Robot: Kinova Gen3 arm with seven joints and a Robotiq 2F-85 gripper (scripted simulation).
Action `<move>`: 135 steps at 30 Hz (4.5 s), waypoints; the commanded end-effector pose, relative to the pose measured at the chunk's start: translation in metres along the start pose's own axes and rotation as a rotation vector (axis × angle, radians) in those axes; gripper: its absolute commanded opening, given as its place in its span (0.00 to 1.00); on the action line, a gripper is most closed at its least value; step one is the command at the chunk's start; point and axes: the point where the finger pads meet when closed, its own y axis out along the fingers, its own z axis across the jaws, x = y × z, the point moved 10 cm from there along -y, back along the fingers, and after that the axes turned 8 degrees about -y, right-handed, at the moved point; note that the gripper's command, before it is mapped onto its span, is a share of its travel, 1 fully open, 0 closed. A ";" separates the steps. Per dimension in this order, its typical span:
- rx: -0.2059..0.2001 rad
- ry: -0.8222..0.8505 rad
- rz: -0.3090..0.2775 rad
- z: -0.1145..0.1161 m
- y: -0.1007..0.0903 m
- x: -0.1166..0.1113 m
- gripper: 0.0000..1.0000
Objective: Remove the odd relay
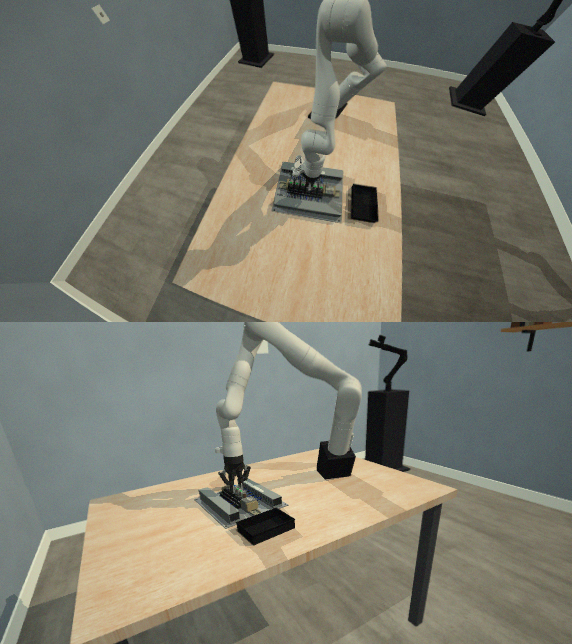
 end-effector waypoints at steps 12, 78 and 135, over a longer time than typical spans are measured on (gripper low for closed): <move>0.022 0.000 -0.002 -0.003 -0.001 -0.001 0.00; 0.020 0.000 -0.002 -0.005 -0.002 -0.001 0.00; 0.020 0.000 -0.002 -0.005 -0.048 -0.001 0.00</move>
